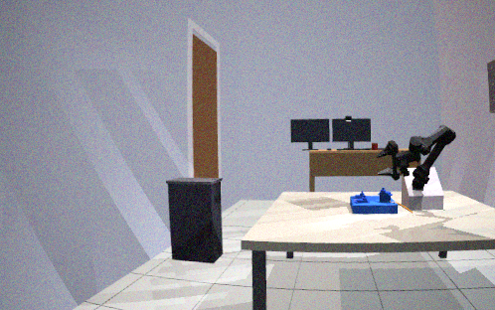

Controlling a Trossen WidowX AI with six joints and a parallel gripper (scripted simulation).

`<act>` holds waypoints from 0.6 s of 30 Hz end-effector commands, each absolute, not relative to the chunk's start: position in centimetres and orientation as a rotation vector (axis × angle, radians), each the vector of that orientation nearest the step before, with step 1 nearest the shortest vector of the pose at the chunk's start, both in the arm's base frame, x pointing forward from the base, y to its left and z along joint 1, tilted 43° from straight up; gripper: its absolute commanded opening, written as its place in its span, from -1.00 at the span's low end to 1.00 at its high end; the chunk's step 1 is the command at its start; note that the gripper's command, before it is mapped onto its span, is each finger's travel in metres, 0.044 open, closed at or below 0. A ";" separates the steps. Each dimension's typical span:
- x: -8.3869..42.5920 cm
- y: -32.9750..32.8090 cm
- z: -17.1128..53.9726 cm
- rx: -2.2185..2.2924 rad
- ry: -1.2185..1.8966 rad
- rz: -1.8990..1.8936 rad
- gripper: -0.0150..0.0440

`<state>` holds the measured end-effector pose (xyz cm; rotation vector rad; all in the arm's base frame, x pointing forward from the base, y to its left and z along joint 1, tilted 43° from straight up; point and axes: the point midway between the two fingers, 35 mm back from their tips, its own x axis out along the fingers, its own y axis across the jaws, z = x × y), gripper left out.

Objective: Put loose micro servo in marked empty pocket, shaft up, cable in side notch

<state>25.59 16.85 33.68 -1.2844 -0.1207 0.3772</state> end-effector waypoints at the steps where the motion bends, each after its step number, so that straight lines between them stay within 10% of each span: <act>1: 26.6 16.6 31.5 -1.404 -0.068 0.426 1.00; 18: 29.5 12.7 20.8 -1.822 0.193 0.786 1.00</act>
